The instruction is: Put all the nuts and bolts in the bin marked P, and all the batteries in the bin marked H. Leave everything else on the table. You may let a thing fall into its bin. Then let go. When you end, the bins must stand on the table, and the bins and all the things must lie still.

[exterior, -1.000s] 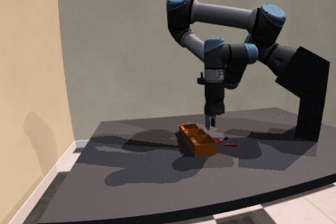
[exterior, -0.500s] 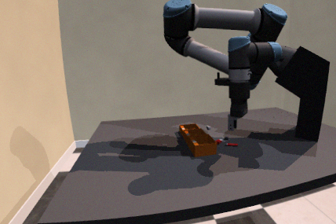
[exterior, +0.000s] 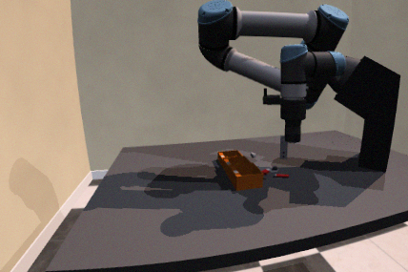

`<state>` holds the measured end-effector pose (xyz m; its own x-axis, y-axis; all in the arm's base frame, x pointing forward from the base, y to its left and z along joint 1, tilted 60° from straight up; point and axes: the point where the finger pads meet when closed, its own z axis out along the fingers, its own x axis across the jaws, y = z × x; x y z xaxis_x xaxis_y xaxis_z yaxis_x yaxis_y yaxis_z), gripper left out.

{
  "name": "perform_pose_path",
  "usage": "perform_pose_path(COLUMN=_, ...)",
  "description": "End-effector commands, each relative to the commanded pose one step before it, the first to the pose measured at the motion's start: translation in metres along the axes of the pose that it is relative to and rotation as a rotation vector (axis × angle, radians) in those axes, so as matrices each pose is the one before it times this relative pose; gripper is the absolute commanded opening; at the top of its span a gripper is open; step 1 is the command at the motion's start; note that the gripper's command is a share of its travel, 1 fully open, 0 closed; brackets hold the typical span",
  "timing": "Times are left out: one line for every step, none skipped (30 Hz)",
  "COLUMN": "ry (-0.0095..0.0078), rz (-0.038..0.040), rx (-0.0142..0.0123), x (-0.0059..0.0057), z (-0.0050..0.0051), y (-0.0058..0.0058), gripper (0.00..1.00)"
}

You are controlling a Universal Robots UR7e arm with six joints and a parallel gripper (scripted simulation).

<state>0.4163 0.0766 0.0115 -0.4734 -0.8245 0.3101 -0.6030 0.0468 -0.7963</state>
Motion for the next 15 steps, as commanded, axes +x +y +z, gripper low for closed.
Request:
perform_pose_path(ry=-0.02555, rz=-0.12639, rx=0.0248, x=0.00009, z=-0.00015, y=-0.00044, gripper=0.54)
perform_pose_path(ry=0.0, rz=0.0, rx=0.0, x=0.0, z=0.0, y=0.0, gripper=0.54)
perform_pose_path(ry=-0.00488, rz=-0.02872, rx=0.00482, x=0.00003, z=0.00002, y=-0.00002, gripper=0.54)
perform_pose_path(ry=0.0, rz=0.0, rx=0.0, x=0.00002, z=0.0, y=-0.00004, gripper=0.54)
perform_pose_path(ry=0.00002, rz=0.0, rx=-0.00002, x=-0.00003, z=-0.00005, y=-0.00006, gripper=0.54)
perform_pose_path(ry=0.0, rz=0.0, rx=0.0, x=0.00002, z=0.00001, y=-0.00001, gripper=0.54)
perform_pose_path(ry=0.0, rz=0.0, rx=0.0, x=0.00002, z=0.00001, y=0.0, gripper=0.54)
perform_pose_path(ry=0.0, rz=0.0, rx=0.0, x=0.00001, z=0.00001, y=0.0, gripper=0.54)
perform_pose_path(ry=0.0, rz=0.0, rx=0.0, x=0.00001, z=0.00001, y=0.0, gripper=0.54)
perform_pose_path(ry=0.0, rz=0.0, rx=0.0, x=0.0, z=0.00001, y=0.0, gripper=0.54)
perform_pose_path(ry=0.0, rz=0.0, rx=0.0, x=0.0, z=0.0, y=0.0, gripper=0.54)
perform_pose_path(ry=0.0, rz=0.0, rx=0.0, x=0.0, z=0.0, y=0.0, gripper=0.54)
perform_pose_path(ry=0.00002, rz=0.0, rx=-0.00002, x=-0.00005, z=-0.00005, y=-0.00004, gripper=0.54)
perform_pose_path(ry=-0.00001, rz=0.0, rx=0.00001, x=0.00001, z=0.00001, y=0.0, gripper=0.54)
perform_pose_path(ry=0.0, rz=0.0, rx=0.00001, x=0.0, z=0.00001, y=0.0, gripper=0.54)
